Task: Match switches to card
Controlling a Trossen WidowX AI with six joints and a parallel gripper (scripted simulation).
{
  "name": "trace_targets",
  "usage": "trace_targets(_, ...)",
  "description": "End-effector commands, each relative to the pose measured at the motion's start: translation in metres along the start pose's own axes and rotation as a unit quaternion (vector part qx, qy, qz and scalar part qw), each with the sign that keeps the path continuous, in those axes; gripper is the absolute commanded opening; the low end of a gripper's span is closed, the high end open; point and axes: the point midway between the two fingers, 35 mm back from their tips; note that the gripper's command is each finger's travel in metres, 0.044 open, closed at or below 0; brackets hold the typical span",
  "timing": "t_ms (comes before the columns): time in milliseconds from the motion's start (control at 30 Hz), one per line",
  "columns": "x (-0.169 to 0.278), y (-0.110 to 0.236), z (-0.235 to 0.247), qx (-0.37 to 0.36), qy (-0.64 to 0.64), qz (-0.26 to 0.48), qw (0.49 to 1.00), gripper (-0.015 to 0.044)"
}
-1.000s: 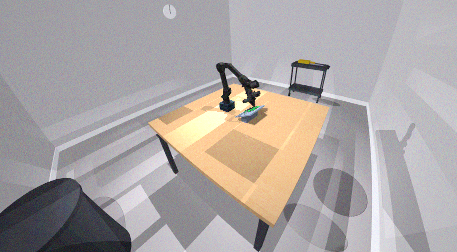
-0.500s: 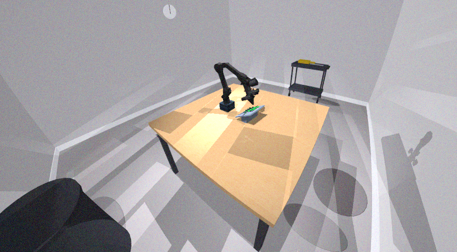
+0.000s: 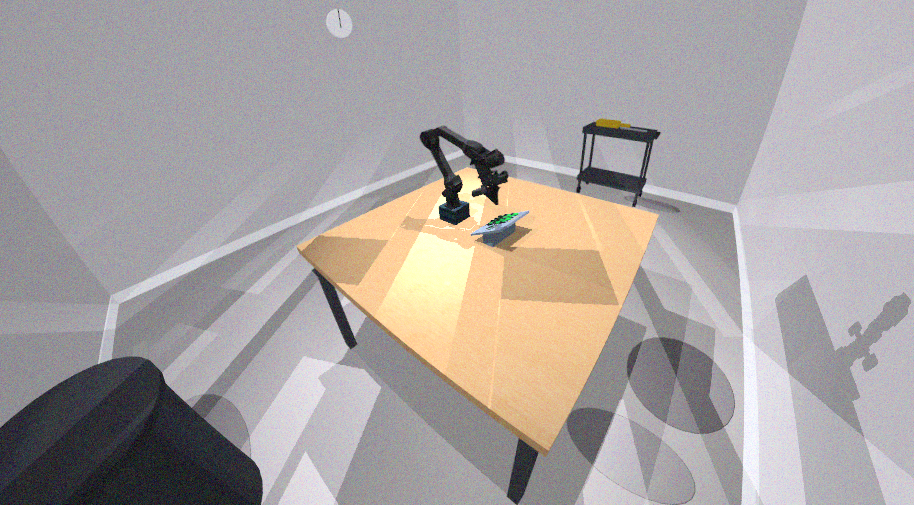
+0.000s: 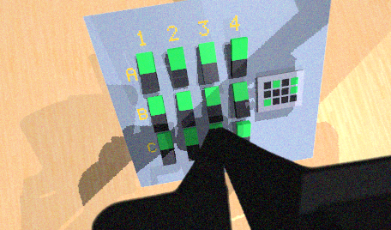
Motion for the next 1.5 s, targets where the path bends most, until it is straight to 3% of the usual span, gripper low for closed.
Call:
trace_targets(0,0.018,0.0,-0.03,0.0,0.002,0.003,1.0,0.0)
trace_targets(167,0.02,-0.002,-0.035,0.001,0.002,0.001,1.0,0.0)
trace_targets(333,0.021,-0.035,-0.035,0.003,0.002,-0.012,1.0,0.0)
trace_targets(1467,0.021,-0.059,-0.035,0.003,0.002,-0.012,1.0,0.0)
Point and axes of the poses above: the point midway between the two fingers, 35 mm back from their tips, its own y axis back along the fingers, its own z axis across the jaws, x = y × z, and after that the axes turned 8 degrees about y, right-handed
